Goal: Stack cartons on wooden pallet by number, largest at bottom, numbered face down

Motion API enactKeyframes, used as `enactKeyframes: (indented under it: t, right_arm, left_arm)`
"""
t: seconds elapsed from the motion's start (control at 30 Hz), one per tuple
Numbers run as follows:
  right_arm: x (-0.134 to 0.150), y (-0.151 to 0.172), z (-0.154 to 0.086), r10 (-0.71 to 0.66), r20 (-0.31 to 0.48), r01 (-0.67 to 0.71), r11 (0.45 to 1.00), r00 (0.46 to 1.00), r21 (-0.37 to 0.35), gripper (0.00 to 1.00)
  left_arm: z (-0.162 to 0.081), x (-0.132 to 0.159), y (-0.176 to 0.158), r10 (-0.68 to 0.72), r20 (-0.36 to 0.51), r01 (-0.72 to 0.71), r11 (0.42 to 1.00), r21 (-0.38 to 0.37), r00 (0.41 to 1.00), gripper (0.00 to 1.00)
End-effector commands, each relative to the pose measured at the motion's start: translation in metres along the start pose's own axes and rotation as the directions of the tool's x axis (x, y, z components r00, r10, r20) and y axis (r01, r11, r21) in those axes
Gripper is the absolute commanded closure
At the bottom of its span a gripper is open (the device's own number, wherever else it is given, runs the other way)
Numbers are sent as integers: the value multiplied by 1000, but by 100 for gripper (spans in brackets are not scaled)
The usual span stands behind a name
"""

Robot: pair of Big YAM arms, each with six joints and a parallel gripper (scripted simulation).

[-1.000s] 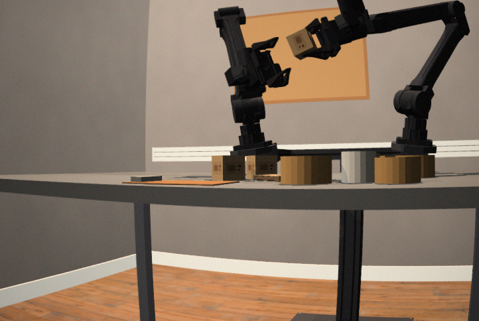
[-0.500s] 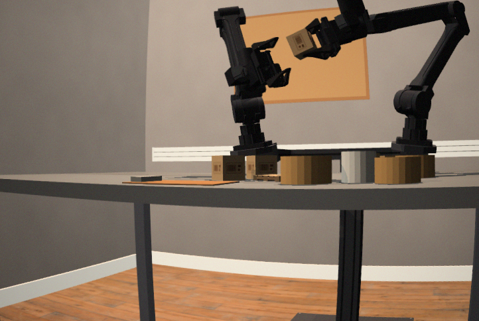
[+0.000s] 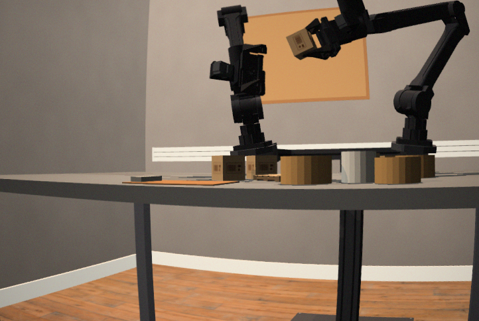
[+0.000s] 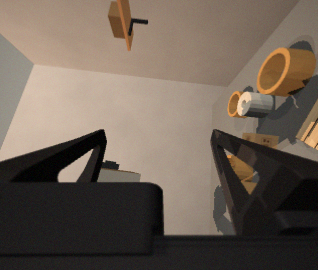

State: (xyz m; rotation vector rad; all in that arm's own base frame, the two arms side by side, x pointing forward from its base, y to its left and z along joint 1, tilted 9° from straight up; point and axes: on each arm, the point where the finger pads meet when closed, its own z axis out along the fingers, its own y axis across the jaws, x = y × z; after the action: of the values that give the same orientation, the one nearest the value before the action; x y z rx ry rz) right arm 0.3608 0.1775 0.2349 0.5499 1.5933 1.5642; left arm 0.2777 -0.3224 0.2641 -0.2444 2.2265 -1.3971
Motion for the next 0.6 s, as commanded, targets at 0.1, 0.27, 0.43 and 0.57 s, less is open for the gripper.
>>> enactKeyframes:
  t: [0.1,0.27,0.43,0.57]
  right_arm:
    - [-49,4,28,-311,55,302,944,949,131,0]
    - [-86,-10,30,-474,38,445,849,880,284,0]
    - [-121,-23,25,-610,-36,566,709,792,421,0]
    - [-133,-33,22,-650,-89,607,642,755,469,0]
  left_arm:
    - [-1,-8,-13,4,17,-4,1000,29,1000,46]
    - [-1,-8,-13,4,17,-4,1000,29,1000,46]
    - [-1,-8,-13,4,17,-4,1000,29,1000,46]
    - [-1,-8,-13,4,17,-4,1000,29,1000,46]
